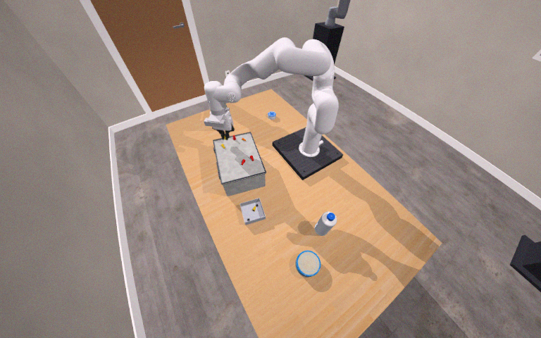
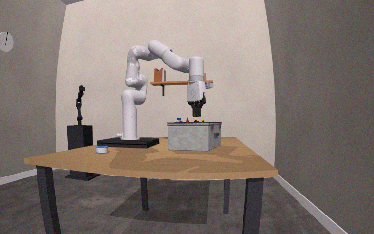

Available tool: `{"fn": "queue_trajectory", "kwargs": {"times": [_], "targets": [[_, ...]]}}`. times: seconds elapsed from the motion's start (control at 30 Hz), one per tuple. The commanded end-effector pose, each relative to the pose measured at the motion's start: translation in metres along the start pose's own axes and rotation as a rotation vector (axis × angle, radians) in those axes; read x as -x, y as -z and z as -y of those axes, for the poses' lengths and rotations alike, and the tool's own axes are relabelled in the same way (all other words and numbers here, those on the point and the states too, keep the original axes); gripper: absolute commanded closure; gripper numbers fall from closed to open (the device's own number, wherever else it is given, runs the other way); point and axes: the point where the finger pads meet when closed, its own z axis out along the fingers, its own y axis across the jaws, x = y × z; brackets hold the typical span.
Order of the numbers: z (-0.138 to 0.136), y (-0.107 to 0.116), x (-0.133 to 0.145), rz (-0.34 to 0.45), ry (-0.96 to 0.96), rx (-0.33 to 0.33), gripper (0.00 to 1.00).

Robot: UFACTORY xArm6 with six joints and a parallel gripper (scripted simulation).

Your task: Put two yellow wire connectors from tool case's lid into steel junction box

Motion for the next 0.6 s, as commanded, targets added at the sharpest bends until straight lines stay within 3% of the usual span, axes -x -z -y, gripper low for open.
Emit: {"fn": "queue_trajectory", "kwargs": {"times": [0.0, 0.27, 0.57], "targets": [[-0.001, 0.023, 0.0, -0.001, 0.0, 0.003, 0.97], [-0.001, 0.037, 0.0, -0.001, 0.0, 0.003, 0.97], [-0.001, 0.038, 0.0, -0.001, 0.0, 0.003, 0.97]]}}
